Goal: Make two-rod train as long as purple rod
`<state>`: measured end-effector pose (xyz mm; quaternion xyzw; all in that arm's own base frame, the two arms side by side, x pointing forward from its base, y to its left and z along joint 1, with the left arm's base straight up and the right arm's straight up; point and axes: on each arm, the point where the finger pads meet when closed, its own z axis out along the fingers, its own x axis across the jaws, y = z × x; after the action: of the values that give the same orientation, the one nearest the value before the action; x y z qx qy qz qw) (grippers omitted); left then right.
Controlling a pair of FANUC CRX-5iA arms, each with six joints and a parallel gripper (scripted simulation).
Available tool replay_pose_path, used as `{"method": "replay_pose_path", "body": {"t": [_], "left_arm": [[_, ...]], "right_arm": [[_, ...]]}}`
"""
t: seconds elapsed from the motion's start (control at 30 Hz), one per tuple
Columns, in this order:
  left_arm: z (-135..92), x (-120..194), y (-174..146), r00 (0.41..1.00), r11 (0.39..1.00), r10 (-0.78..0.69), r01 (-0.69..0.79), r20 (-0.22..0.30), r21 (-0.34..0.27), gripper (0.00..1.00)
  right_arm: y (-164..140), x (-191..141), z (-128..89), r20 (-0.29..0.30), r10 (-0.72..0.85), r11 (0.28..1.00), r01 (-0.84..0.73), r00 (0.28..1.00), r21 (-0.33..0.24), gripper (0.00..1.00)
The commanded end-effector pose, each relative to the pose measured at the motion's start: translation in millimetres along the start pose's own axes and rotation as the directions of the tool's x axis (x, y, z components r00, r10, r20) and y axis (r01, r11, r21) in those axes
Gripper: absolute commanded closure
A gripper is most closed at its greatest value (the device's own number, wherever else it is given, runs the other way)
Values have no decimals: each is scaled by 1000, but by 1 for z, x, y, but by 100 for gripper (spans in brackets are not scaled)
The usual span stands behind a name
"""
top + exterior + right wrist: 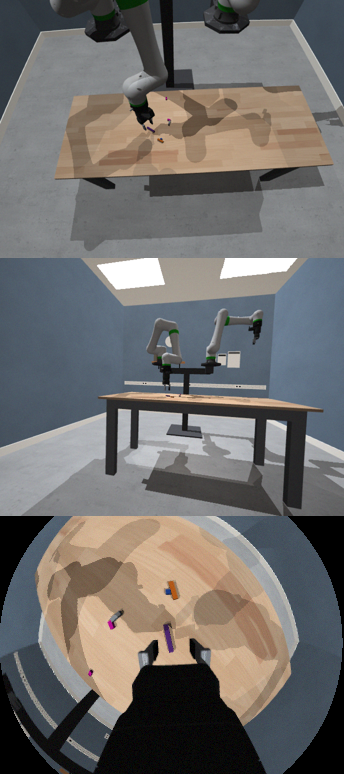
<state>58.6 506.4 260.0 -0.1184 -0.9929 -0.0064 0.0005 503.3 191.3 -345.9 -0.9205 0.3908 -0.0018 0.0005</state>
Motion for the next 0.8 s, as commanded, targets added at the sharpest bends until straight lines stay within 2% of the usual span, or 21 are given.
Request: {"method": "replay_pose_path", "body": {"t": [0.0,0.2,0.77], "left_arm": [[-17,38,-24,989,989,-146,146,1,5,0],[-27,60,-43,970,970,-242,242,-1,11,0],[-30,66,-48,963,963,-270,270,-1,13,0]], "right_arm": [[-1,0,-1,-1,0,1000,0,1000,2,0],[-1,0,-1,-1,0,1000,0,1000,2,0],[-1,0,-1,-1,0,1000,0,1000,2,0]]}}
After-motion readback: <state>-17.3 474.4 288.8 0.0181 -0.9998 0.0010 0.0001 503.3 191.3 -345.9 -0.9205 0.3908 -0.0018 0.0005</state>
